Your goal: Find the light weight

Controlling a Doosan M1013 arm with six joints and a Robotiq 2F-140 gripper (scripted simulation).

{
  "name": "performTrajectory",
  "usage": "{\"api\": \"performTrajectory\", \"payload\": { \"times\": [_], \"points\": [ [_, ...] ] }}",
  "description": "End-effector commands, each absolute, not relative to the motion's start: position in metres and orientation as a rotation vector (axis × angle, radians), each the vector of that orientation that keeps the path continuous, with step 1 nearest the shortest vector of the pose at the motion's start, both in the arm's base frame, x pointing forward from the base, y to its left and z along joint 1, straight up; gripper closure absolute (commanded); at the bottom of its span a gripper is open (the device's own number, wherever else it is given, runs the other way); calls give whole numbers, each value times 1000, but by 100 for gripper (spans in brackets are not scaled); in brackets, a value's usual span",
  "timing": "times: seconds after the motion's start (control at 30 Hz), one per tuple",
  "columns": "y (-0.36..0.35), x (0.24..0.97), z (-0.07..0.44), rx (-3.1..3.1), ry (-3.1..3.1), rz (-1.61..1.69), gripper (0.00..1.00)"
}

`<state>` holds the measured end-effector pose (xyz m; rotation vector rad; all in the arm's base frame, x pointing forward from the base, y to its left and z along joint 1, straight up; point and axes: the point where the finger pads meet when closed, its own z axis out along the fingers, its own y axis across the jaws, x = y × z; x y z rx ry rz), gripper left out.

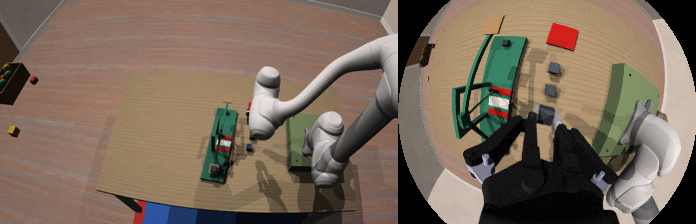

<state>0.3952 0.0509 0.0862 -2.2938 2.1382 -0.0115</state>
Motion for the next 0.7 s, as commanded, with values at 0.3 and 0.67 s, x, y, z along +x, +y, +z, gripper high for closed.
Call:
{"api": "performTrajectory", "payload": {
  "times": [0.3,0.67],
  "points": [
    [-68,404,146,-2302,2130,-2,76],
    [-121,409,172,-2302,2130,-2,76]
  ]
}}
